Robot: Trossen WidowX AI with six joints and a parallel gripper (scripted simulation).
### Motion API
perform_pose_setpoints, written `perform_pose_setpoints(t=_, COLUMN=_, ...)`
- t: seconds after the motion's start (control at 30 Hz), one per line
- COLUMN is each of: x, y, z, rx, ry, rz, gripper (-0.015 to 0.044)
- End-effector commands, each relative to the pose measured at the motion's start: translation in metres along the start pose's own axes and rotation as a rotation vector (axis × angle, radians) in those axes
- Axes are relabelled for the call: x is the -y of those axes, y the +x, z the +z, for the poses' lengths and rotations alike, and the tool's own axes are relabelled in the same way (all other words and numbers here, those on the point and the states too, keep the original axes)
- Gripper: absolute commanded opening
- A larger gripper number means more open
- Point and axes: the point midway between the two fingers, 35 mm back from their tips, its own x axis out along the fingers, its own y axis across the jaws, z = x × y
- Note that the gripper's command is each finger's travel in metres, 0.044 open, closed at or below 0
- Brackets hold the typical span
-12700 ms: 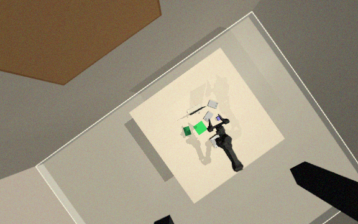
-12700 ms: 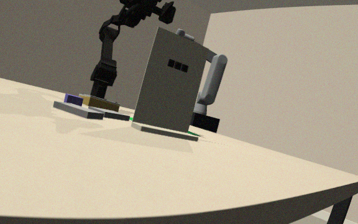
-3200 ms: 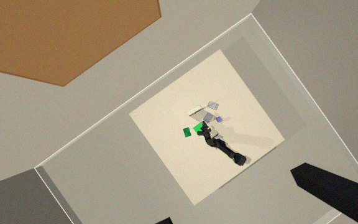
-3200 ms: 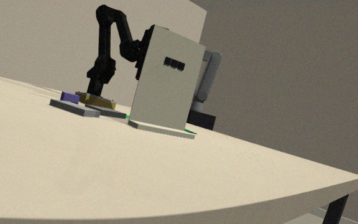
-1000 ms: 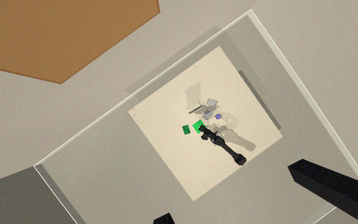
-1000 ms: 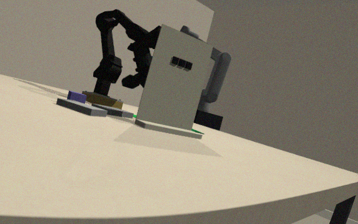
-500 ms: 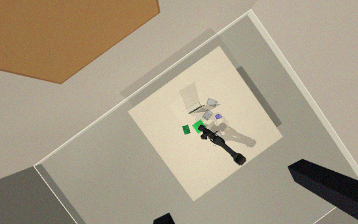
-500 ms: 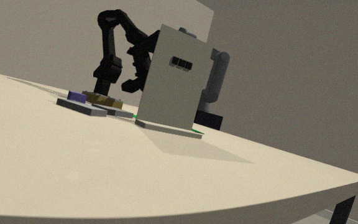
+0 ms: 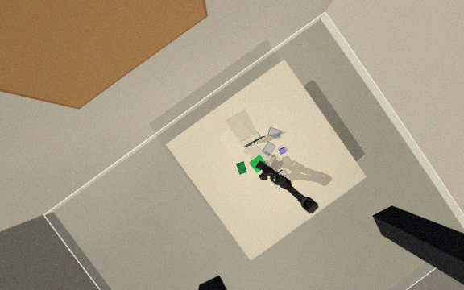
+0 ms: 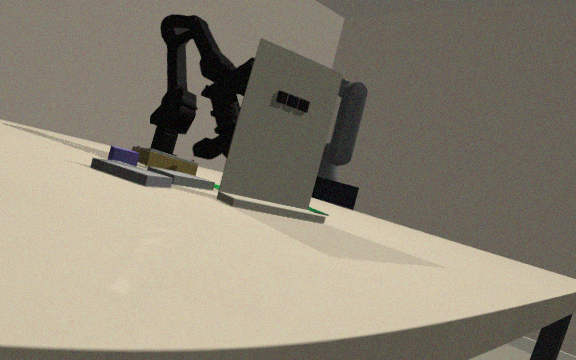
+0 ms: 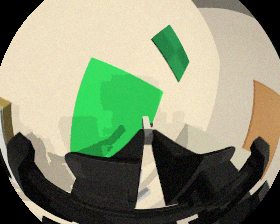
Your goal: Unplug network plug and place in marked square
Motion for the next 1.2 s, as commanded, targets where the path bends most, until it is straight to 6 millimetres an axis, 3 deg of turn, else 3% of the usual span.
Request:
perform_pose_setpoints(t=0.0, x=-0.008, y=0.006, z=0.000, rx=-0.002, ry=0.005, rz=0.008, gripper=0.0000)
perform_pose_setpoints(t=0.3, x=-0.016, y=0.014, z=0.000, rx=-0.002, ry=0.005, rz=0.008, gripper=0.0000)
perform_pose_setpoints(t=1.13, x=-0.014, y=0.017, z=0.002, rx=0.002, ry=0.001, rz=0.005, gripper=0.0000)
perform_pose_setpoints(t=1.17, x=-0.014, y=0.017, z=0.002, rx=0.002, ry=0.001, rz=0.005, gripper=0.0026)
